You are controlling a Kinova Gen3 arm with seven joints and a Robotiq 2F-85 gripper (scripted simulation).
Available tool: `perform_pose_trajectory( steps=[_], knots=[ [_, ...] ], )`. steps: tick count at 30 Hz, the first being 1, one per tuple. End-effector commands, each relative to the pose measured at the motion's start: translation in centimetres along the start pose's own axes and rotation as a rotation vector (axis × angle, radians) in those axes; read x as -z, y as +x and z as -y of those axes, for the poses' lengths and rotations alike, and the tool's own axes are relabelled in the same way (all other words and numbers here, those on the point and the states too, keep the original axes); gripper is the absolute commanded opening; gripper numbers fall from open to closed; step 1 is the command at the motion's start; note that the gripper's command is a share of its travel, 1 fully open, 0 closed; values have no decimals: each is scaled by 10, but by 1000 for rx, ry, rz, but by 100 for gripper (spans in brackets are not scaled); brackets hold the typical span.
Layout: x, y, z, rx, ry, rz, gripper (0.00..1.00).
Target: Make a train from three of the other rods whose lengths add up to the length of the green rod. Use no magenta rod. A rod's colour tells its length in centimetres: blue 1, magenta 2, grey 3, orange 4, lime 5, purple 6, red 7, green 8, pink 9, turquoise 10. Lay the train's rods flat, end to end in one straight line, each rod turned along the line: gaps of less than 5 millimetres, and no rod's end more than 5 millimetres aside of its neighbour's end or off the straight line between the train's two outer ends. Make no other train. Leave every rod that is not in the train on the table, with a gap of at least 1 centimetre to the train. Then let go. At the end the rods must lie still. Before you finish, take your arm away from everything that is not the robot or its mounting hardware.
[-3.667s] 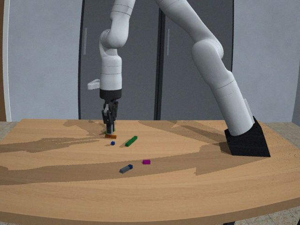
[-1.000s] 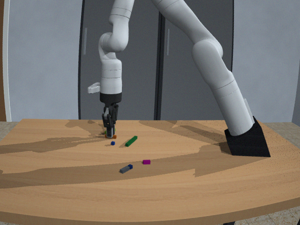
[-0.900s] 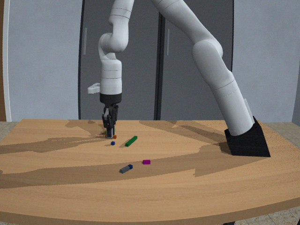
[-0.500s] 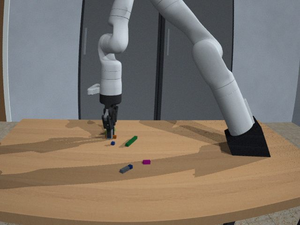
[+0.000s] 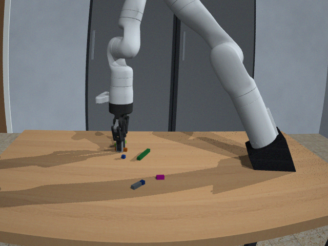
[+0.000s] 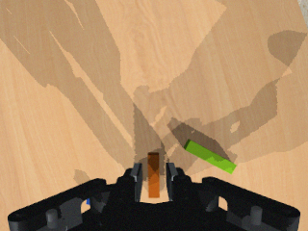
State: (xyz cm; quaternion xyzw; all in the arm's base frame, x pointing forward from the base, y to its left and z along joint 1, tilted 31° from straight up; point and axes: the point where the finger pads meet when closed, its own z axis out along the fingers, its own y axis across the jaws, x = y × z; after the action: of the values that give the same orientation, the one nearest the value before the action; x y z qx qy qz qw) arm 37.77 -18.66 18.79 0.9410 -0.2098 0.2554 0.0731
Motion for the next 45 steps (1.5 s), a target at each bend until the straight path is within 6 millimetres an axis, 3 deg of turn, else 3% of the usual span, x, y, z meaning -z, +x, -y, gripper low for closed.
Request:
perform_pose_trajectory(
  steps=[1,13,14,45],
  knots=[
    [-1,-1,1,-4,4,0,24],
    [-1,-1,1,-4,4,0,24],
    [-1,-1,1,-4,4,0,5],
    [-1,-1,1,-4,4,0,5]
  ],
)
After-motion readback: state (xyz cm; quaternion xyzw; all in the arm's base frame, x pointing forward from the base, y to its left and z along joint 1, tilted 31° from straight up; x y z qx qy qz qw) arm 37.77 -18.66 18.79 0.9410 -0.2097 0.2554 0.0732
